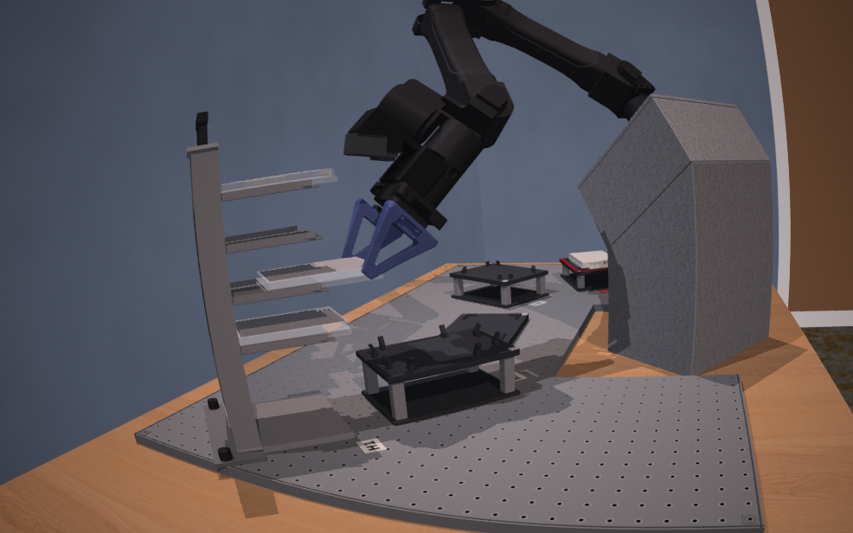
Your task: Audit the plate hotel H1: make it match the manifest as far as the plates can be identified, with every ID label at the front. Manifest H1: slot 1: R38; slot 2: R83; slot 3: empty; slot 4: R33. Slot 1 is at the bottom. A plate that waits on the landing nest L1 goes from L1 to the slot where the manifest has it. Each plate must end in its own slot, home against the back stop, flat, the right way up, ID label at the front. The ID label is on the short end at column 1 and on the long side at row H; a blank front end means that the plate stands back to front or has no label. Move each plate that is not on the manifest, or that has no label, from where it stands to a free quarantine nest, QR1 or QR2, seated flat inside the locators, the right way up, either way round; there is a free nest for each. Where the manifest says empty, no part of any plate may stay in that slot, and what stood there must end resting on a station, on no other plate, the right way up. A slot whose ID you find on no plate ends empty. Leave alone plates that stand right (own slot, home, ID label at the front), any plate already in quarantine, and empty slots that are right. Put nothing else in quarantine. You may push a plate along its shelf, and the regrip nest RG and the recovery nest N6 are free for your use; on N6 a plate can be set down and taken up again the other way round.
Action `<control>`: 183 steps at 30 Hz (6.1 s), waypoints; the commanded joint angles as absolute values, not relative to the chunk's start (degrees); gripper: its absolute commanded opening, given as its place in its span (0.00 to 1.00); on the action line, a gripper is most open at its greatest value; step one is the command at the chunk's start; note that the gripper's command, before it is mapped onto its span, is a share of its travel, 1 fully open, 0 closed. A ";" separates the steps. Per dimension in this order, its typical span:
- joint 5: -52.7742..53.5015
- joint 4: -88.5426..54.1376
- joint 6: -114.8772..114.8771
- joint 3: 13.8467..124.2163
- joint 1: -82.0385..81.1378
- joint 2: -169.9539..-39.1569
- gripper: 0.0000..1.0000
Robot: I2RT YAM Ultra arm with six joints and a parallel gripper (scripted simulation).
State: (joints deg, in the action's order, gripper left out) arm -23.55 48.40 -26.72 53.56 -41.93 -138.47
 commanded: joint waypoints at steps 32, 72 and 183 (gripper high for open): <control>-22.84 46.77 -27.26 56.92 -41.59 -140.37 1.00; -23.56 57.01 -26.45 40.54 -42.98 -134.03 1.00; -22.95 54.74 -27.01 44.85 -42.72 -136.91 0.00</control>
State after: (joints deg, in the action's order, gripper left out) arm -23.57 56.29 -26.85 43.48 -41.71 -136.09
